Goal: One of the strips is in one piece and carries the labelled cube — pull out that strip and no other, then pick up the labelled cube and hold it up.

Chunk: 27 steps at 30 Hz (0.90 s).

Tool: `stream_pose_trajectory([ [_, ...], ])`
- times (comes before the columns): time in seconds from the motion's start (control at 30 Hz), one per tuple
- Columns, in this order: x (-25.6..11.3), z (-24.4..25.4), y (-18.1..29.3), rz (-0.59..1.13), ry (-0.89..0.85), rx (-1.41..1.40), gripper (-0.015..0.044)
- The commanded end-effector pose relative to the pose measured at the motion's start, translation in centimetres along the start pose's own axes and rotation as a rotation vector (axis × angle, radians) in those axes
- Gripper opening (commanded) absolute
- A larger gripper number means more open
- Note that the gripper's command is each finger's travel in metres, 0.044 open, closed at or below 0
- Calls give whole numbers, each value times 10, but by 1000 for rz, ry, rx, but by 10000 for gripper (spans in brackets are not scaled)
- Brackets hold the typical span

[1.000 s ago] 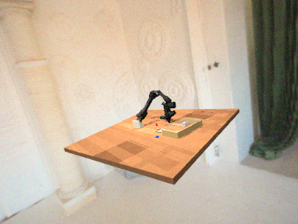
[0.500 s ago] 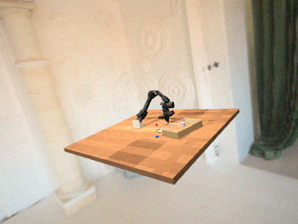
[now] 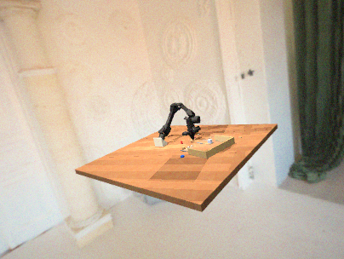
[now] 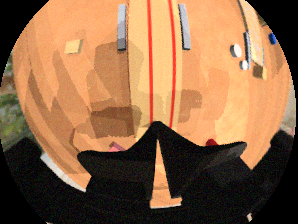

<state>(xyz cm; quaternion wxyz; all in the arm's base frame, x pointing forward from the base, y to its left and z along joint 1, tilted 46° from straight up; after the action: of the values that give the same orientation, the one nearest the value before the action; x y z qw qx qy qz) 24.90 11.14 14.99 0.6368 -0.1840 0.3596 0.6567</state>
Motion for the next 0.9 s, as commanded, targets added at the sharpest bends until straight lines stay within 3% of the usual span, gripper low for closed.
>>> stream_pose_trajectory([
  [0.0, 5, -2, 9, 21, 1, 6, 0],
  [0.87, 4, -8, 49, 23, 1, 8, 0],
])
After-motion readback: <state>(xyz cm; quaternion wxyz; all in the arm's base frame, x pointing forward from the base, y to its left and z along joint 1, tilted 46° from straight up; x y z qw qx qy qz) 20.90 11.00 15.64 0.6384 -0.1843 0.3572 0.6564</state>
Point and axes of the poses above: the point midway between the two fingers, 35 mm back from their tips, its own x axis out along the fingers, its own z axis across the jaws, y = z × x, the point moved 7 cm from there along -x, back along the fingers, and after that the axes turned 8 degrees about x, right-handed, at the moved point
